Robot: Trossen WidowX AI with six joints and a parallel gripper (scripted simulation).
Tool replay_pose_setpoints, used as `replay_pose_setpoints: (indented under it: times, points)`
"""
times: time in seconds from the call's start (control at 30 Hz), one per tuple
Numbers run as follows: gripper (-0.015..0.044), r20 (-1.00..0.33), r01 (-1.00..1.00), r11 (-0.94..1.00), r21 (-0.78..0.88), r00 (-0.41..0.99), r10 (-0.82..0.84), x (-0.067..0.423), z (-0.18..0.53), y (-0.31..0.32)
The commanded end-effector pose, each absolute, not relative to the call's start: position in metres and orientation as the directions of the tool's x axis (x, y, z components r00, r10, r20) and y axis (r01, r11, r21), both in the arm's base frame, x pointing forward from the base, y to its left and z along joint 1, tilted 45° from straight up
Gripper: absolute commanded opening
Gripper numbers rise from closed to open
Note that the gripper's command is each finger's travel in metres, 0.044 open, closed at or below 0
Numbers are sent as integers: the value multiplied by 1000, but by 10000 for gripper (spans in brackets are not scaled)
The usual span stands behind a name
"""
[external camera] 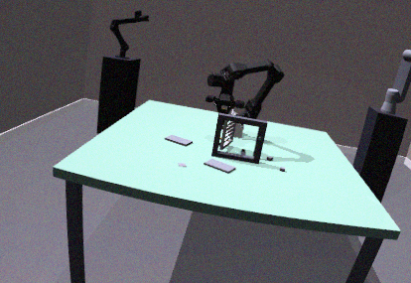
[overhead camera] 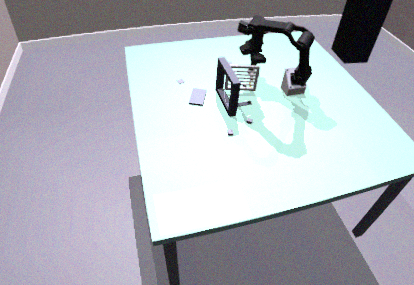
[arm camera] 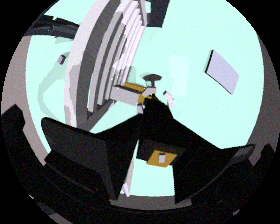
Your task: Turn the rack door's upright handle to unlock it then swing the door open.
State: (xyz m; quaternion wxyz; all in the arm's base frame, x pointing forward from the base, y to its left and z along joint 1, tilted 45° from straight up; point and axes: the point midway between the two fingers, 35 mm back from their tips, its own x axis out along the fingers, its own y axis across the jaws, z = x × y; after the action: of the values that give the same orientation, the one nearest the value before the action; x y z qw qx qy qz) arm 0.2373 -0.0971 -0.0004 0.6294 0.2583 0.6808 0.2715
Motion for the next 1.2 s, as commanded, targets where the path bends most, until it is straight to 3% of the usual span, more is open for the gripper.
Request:
replay_pose_setpoints:
  times: [0.0, 0.43, 0.97, 1.17]
  points:
    - [20, -720, -84, 715, 694, -77, 690, 240, -8, -105]
    - [20, -721, -293, 676, 676, -76, 688, 252, -29, -126]
    - [20, -721, -296, 675, 676, -76, 688, 252, -29, -127]
    - [178, -721, -296, 675, 676, -76, 688, 252, -29, -127]
